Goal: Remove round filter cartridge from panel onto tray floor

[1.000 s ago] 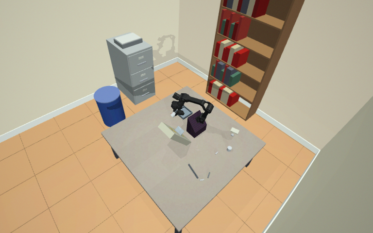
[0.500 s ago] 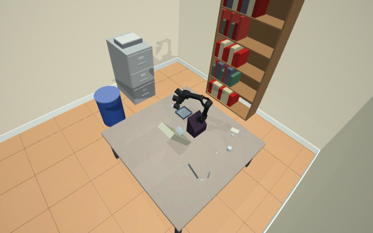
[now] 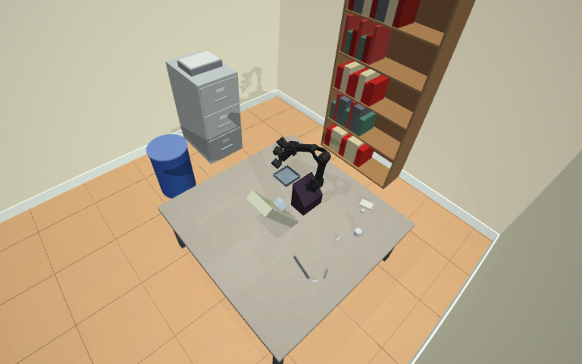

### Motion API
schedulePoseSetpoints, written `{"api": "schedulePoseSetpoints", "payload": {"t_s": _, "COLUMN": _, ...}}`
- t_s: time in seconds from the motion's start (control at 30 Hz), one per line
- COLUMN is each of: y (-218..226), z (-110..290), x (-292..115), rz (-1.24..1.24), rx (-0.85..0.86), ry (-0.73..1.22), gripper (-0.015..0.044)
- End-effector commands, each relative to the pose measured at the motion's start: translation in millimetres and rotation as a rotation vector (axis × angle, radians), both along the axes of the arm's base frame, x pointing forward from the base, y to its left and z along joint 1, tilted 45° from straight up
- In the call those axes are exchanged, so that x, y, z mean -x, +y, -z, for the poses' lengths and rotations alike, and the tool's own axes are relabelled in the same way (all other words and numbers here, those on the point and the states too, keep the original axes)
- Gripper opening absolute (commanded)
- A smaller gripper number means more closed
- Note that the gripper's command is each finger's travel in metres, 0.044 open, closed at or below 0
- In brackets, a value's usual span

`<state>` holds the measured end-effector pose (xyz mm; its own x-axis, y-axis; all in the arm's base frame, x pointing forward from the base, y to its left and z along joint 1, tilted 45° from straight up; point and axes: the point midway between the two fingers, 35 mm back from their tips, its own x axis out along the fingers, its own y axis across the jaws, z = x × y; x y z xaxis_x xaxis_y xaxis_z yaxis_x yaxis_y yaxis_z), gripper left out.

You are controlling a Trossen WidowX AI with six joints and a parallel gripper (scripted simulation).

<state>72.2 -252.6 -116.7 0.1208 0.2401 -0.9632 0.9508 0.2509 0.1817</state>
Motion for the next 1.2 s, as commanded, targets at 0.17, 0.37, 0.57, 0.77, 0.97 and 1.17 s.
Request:
{"api": "schedulePoseSetpoints", "payload": {"t_s": 0.17, "y": 26.0, "z": 43.6, "x": 60.7, "rz": 0.162, "rx": 0.01, "ry": 0.153, "gripper": 0.0}}
{"api": "schedulePoseSetpoints", "payload": {"t_s": 0.37, "y": 55.3, "z": 65.4, "x": 97.4, "rz": 0.274, "rx": 0.006, "ry": 0.261, "gripper": 0.0}}
{"api": "schedulePoseSetpoints", "payload": {"t_s": 0.57, "y": 69.4, "z": 72.3, "x": 110.6, "rz": 0.319, "rx": 0.002, "ry": 0.306, "gripper": 0.0}}
{"api": "schedulePoseSetpoints", "payload": {"t_s": 0.77, "y": 79.7, "z": 86.2, "x": 112.0, "rz": 0.319, "rx": 0.002, "ry": 0.306, "gripper": 0.0}}
{"api": "schedulePoseSetpoints", "payload": {"t_s": 0.97, "y": 95.0, "z": 103.3, "x": 113.2, "rz": 0.319, "rx": 0.002, "ry": 0.307, "gripper": 0.0}}
{"api": "schedulePoseSetpoints", "payload": {"t_s": 1.17, "y": 111.8, "z": 118.4, "x": 113.8, "rz": 0.319, "rx": 0.002, "ry": 0.307, "gripper": 0.0}}
